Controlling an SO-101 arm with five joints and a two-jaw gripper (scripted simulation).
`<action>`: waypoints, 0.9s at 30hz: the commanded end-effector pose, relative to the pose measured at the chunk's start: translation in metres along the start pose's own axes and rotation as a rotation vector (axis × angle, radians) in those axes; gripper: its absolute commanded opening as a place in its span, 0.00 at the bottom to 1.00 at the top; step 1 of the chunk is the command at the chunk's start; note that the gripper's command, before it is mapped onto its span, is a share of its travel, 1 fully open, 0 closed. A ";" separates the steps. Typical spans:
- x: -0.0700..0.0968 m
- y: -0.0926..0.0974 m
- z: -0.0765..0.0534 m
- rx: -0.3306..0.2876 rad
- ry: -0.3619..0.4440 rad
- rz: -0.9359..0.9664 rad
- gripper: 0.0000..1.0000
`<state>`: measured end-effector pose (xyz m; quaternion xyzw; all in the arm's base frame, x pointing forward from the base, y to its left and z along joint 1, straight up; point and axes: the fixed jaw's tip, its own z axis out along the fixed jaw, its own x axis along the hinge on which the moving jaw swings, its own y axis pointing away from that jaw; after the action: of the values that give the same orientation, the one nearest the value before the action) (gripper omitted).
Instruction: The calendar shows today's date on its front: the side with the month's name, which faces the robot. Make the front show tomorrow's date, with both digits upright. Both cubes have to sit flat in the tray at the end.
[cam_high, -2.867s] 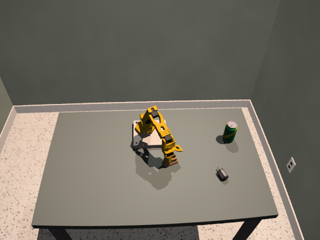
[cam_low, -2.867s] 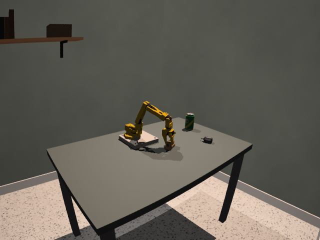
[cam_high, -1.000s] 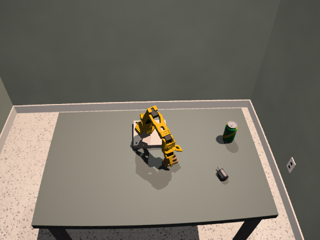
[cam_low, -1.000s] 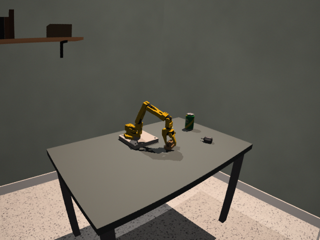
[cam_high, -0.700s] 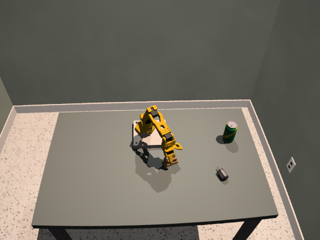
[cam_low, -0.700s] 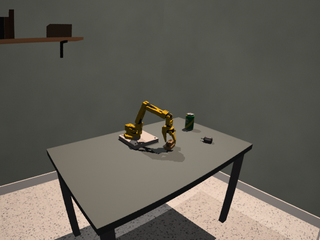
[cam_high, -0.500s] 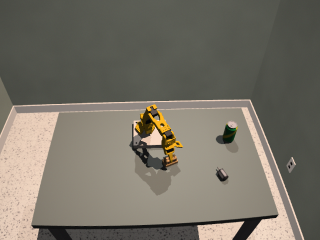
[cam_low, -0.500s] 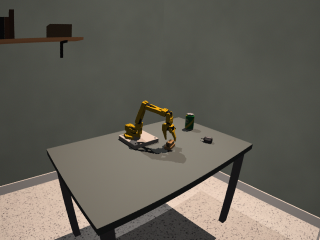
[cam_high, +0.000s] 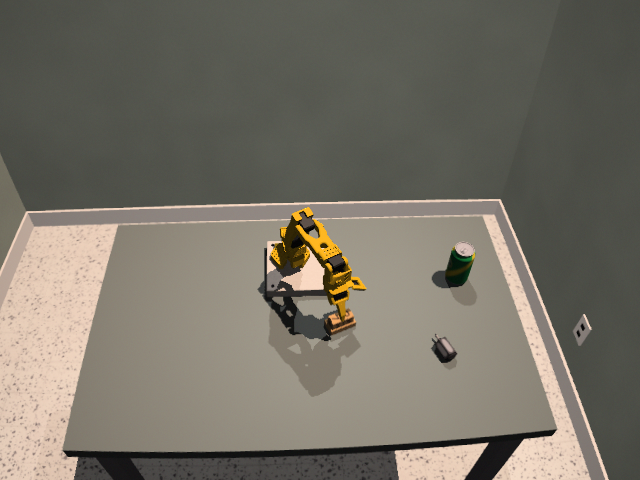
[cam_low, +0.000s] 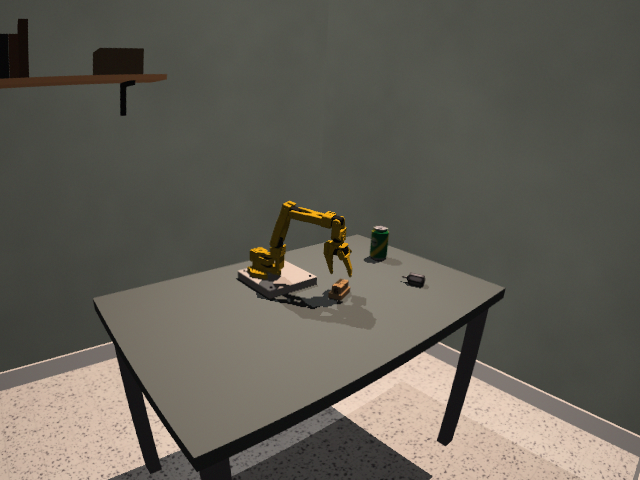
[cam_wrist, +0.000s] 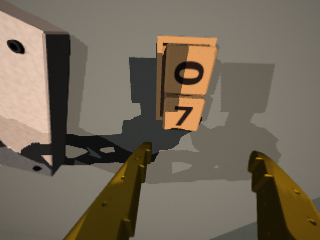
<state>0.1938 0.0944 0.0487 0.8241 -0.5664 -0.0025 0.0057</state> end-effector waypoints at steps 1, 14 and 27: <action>-0.001 -0.001 -0.006 0.023 -0.003 -0.004 0.36; -0.001 -0.001 -0.006 0.023 -0.003 -0.004 0.36; 0.008 0.005 -0.014 0.037 -0.007 0.167 0.36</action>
<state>0.1946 0.0918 0.0566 0.7985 -0.6019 0.0040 -0.0060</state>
